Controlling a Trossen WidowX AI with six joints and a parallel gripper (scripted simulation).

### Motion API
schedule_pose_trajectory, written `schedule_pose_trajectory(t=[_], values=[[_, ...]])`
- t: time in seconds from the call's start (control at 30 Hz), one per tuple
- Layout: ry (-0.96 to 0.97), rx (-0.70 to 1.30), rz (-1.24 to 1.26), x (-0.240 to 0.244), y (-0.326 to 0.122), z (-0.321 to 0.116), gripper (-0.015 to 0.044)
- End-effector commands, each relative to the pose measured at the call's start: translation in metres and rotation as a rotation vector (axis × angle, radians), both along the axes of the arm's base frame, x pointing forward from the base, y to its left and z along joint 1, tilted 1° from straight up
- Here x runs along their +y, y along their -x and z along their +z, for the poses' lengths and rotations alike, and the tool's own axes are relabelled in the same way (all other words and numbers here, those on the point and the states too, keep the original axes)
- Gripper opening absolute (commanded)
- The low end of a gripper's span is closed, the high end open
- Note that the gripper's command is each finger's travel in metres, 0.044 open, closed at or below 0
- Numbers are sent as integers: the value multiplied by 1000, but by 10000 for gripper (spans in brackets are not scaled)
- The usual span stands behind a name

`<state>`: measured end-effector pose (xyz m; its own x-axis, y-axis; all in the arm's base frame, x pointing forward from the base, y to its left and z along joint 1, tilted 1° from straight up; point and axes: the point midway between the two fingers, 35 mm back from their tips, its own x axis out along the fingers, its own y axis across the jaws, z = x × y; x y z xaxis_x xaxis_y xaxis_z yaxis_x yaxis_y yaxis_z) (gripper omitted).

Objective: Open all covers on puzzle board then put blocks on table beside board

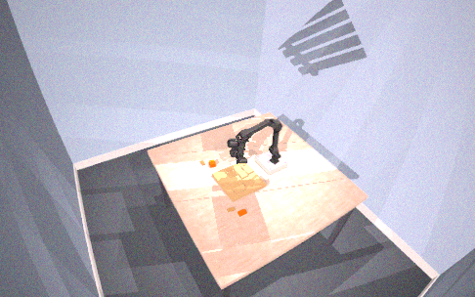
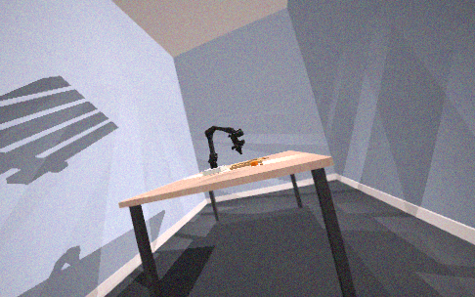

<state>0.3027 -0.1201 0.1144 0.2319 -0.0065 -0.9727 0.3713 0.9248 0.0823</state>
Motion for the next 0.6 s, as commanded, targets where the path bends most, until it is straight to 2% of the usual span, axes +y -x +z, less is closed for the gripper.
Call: schedule_pose_trajectory(t=[0.0, 0.57], values=[[35, 146, 158, 0, -2, -21, 0], [42, 194, 214, 1, -2, -28, 0]])
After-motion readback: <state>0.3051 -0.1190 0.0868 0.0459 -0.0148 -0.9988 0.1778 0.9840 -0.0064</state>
